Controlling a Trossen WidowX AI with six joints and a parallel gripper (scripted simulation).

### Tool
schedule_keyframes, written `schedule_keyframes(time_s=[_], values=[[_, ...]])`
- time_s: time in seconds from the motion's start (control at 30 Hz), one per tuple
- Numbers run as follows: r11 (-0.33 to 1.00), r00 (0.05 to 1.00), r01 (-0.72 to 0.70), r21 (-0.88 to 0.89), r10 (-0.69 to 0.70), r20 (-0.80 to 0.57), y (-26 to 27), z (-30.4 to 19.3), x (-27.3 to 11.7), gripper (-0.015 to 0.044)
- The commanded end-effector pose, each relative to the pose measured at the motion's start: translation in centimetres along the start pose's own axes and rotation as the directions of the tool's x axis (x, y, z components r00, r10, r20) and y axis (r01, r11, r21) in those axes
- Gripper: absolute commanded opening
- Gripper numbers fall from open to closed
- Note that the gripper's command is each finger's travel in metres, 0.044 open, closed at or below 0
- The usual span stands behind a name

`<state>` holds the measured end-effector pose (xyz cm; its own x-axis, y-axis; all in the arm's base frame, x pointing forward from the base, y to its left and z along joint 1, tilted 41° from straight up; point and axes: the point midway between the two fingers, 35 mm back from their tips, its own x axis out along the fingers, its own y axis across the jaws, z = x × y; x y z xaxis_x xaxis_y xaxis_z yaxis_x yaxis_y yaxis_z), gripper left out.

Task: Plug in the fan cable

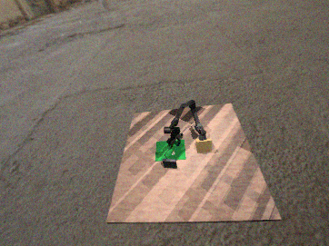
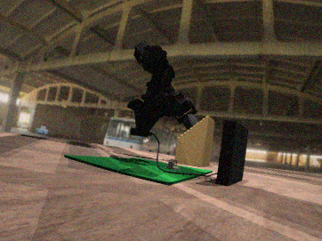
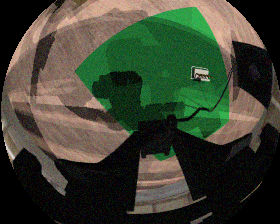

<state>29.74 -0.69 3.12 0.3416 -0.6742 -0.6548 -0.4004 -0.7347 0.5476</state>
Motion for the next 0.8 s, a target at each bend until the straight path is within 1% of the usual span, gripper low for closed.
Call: schedule_keyframes(time_s=[0.0,0.17,0.37,0.57,0.77], values=[[0.995,1.000,0.000,0.103,-0.001,0.012,-0.4,-0.6,-0.1,0.0000],[0.963,0.999,-0.009,0.270,-0.002,0.037,-1.0,-1.3,0.0,0.0000],[0.888,0.998,-0.030,0.460,-0.002,0.068,-1.7,-2.1,0.1,0.0000],[0.775,0.995,-0.062,0.629,-0.001,0.099,-2.4,-2.8,0.3,0.0000],[0.630,0.991,-0.102,0.770,0.001,0.131,-3.1,-3.5,0.4,0.0000]])
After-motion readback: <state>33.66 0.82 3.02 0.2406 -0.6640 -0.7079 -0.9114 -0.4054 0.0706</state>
